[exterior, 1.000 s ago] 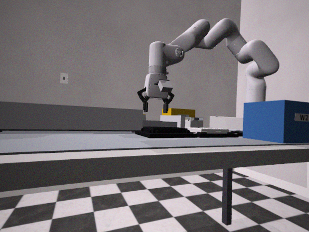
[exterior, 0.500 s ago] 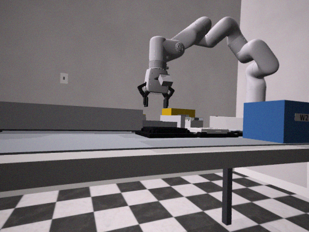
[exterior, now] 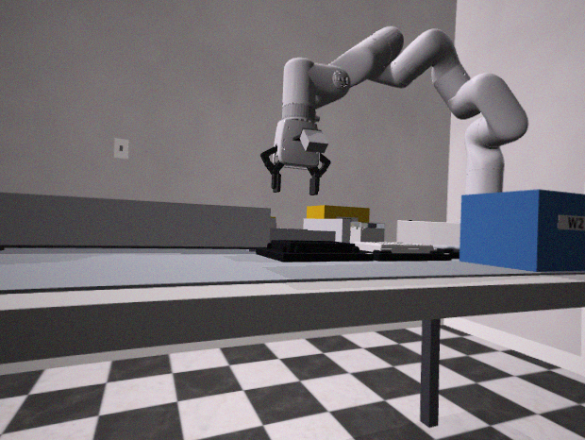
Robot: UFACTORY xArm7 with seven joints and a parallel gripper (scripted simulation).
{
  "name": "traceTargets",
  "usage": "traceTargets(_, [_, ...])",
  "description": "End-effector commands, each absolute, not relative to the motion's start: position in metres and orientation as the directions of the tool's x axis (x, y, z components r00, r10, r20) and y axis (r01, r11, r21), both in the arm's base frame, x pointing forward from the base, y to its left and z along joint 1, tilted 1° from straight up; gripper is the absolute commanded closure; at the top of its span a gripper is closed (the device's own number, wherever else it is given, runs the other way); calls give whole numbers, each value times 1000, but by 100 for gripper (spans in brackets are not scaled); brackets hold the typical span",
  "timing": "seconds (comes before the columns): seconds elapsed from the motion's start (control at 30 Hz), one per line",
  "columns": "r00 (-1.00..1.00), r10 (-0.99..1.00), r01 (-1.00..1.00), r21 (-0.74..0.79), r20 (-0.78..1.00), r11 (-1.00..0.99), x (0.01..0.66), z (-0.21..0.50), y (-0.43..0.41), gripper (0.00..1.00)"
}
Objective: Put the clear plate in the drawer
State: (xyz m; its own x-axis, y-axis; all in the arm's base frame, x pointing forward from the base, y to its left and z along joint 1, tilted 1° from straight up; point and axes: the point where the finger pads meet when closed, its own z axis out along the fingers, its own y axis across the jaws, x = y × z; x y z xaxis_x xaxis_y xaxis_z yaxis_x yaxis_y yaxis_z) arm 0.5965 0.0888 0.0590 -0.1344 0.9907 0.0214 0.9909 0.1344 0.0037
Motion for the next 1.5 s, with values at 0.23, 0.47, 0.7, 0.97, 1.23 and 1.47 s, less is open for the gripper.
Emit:
traceTargets(0.23, [-134, 991, 991, 9, 21, 134, 598, 80, 89, 0])
traceTargets(0.47, [-134, 991, 991, 9, 21, 134, 598, 88, 88, 0])
traceTargets(0.7, [-134, 991, 991, 9, 21, 134, 598, 88, 88, 0])
traceTargets(0.97, [-134, 991, 991, 9, 21, 134, 598, 88, 88, 0])
traceTargets(1.23, [-134, 991, 991, 8, 21, 134, 598, 88, 88, 0])
traceTargets(1.47, [-134, 991, 991, 8, 21, 134, 598, 88, 88, 0])
